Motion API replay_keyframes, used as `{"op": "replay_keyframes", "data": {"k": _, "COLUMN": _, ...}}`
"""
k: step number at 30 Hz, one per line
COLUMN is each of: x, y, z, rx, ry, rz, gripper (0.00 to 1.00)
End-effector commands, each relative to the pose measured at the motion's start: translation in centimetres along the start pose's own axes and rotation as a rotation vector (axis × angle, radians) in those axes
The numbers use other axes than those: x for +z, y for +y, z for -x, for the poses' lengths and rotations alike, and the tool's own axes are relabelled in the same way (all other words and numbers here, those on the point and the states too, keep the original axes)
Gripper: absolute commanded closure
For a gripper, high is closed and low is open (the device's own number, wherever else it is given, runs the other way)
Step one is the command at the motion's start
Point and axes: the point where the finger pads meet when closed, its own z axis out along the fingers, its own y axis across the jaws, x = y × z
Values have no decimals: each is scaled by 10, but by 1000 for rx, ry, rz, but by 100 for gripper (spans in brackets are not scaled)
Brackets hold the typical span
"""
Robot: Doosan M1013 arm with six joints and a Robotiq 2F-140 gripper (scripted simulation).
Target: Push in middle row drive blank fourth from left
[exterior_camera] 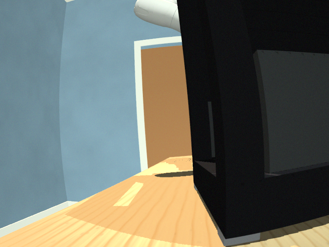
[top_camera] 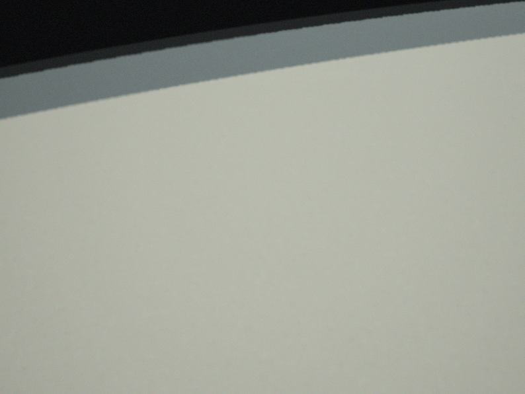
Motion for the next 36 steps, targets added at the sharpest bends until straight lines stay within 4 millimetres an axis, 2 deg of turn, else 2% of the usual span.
{"op": "replay_keyframes", "data": {"k": 1, "x": 0, "y": 0, "z": -3, "rx": 0, "ry": -1, "rz": 0, "gripper": 100}}
{"op": "replay_keyframes", "data": {"k": 6, "x": 4, "y": 1, "z": -3, "rx": 0, "ry": -1, "rz": 0, "gripper": 100}}
{"op": "replay_keyframes", "data": {"k": 13, "x": 37, "y": 1, "z": -3, "rx": 0, "ry": -1, "rz": 0, "gripper": 100}}
{"op": "replay_keyframes", "data": {"k": 36, "x": 39, "y": 1, "z": -3, "rx": 0, "ry": -1, "rz": 0, "gripper": 100}}
